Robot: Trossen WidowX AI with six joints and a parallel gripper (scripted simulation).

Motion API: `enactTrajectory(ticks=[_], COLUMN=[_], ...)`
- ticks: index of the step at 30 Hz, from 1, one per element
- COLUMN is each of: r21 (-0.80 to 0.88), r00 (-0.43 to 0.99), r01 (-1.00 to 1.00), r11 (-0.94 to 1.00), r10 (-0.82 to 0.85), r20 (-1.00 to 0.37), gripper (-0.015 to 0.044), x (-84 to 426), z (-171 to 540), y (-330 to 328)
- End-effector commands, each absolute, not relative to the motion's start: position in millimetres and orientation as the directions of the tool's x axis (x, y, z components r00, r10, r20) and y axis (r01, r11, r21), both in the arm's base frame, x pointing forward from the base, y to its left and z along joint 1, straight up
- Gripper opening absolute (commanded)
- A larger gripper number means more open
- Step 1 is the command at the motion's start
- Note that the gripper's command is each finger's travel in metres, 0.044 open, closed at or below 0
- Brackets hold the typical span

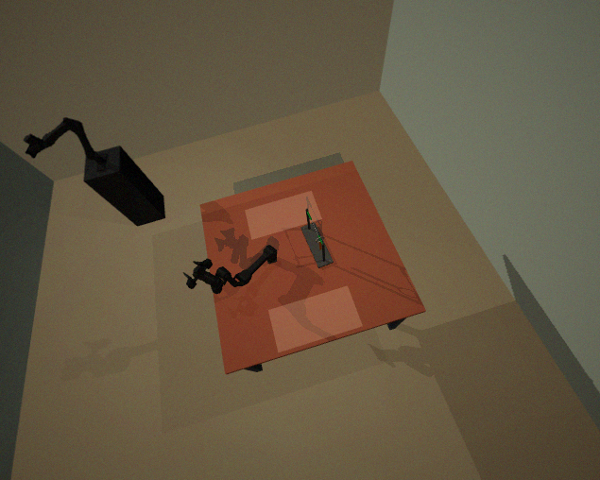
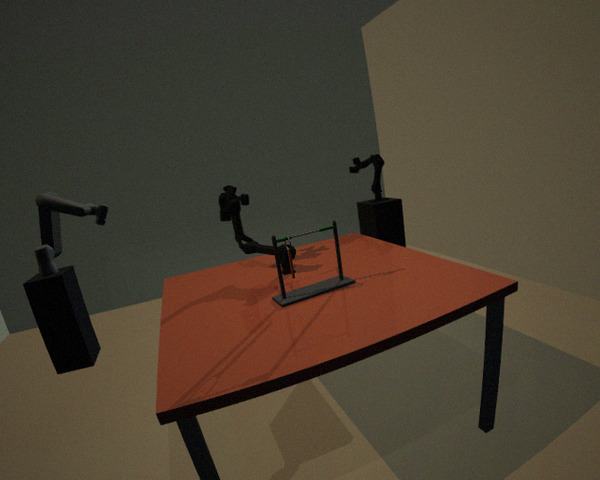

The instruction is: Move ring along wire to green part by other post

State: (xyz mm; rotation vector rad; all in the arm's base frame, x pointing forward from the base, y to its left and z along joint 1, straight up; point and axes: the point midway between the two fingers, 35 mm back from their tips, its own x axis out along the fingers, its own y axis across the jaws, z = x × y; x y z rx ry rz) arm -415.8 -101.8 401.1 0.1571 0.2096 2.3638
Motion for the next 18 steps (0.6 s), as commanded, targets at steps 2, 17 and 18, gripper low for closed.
enactTrajectory(ticks=[2, 17, 18], r21=[0.203, 0.194, 0.19], r00=[-0.716, -0.564, -0.544], r01=[-0.674, -0.779, -0.792], r11=[-0.71, -0.597, -0.581], r10=[0.696, 0.801, 0.812], r20=[0.058, 0.2, 0.212], gripper=[0.0348, 0.016, 0.016], x=[-414.6, -317.3, -305.6], z=[404.7, 497.1, 502.8], y=[-98.3, 27.9, 37.6])
